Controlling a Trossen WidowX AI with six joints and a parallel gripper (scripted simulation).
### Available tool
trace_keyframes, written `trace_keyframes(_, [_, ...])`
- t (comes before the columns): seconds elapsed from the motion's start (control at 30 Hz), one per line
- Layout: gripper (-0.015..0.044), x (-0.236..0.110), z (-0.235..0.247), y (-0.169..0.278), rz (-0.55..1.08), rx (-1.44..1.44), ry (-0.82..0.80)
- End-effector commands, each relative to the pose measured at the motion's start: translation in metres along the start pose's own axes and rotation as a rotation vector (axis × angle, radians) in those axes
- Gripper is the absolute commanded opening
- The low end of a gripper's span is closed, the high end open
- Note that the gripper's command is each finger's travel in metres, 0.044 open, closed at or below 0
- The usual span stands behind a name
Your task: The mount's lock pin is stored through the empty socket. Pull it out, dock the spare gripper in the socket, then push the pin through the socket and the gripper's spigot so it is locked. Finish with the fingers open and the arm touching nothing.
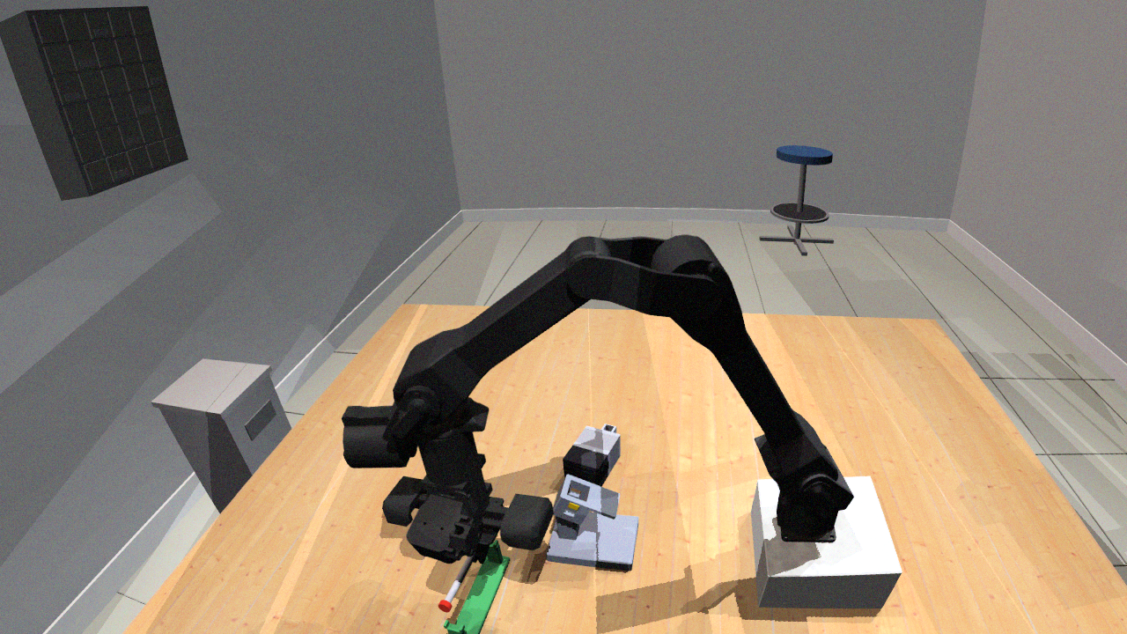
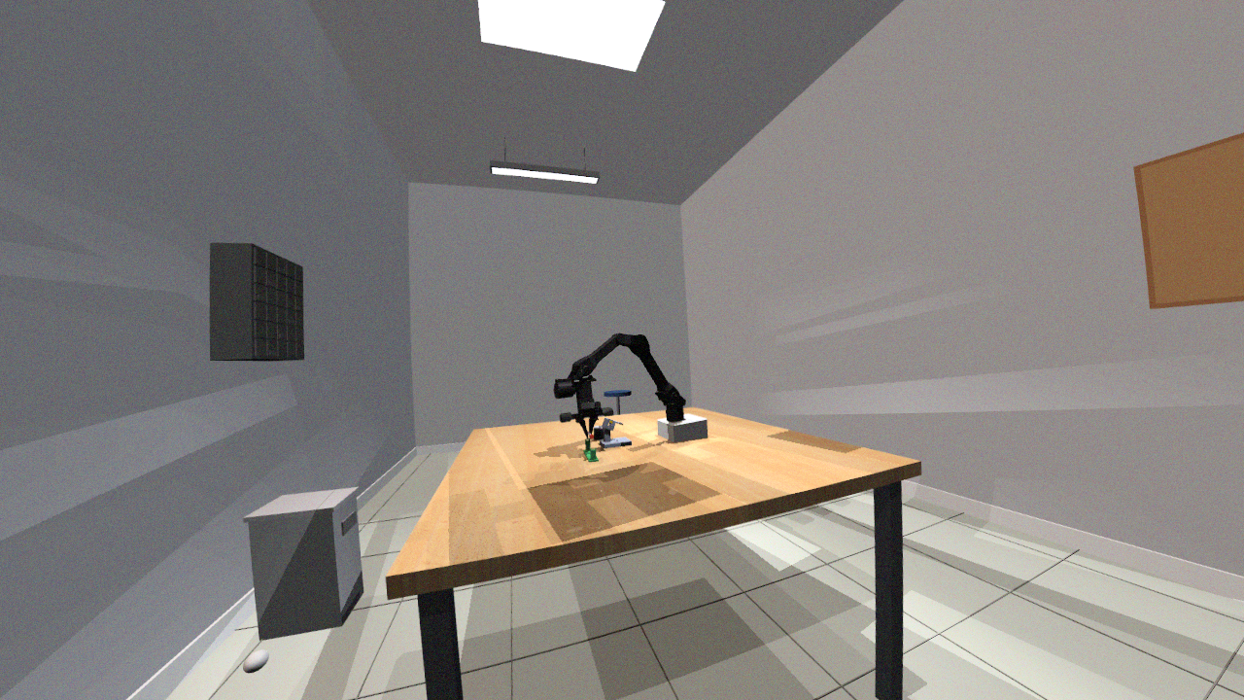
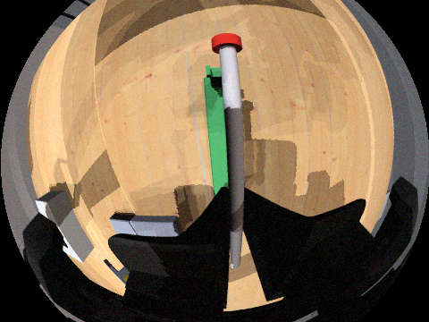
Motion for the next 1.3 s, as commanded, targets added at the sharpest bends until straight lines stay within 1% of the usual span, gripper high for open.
trace_keyframes(0.0, [0.0,0.003,0.0,-0.001,-0.003,-0.01,-0.001])
trace_keyframes(0.7, [0.0,0.034,0.0,0.002,-0.002,-0.01,0.01])
trace_keyframes(1.27, [0.0,0.037,0.0,0.002,-0.002,-0.01,0.01])
Point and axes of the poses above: the point midway between the two fingers, 35 mm back from their tips, its own x axis out along the fingers, its own z axis across the jaws, y = z × x, the point moved 5 cm from there along -x, back along the fingers, and after that the axes turned 5 degrees about -x, right-handed, at the moved point
